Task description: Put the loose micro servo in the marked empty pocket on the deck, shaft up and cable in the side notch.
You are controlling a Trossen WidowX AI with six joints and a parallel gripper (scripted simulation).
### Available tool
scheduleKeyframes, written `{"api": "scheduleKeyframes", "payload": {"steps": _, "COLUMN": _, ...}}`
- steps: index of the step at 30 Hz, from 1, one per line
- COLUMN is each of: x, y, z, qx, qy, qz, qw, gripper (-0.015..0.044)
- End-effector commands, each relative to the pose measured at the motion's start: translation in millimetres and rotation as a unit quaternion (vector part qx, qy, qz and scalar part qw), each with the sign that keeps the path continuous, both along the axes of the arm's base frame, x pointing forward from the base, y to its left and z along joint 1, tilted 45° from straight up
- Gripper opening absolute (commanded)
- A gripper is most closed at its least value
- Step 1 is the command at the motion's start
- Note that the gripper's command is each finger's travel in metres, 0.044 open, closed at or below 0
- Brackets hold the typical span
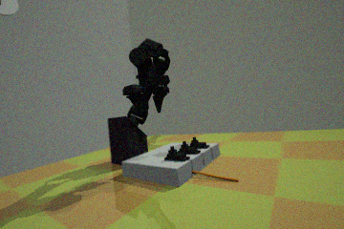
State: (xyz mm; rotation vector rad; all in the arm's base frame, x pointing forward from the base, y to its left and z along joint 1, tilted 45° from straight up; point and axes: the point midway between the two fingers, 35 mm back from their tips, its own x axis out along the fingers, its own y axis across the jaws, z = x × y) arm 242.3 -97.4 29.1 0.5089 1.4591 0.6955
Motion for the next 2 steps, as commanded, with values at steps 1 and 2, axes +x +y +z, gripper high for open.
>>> {"api": "scheduleKeyframes", "payload": {"steps": 1, "x": -0.8, "y": -0.5, "z": -0.2, "qx": -0.002, "qy": 0.001, "qz": 0.003, "qw": 1.0, "gripper": 0.044}}
{"api": "scheduleKeyframes", "payload": {"steps": 2, "x": -0.8, "y": -0.5, "z": -0.2, "qx": -0.002, "qy": 0.001, "qz": 0.003, "qw": 1.0, "gripper": 0.044}}
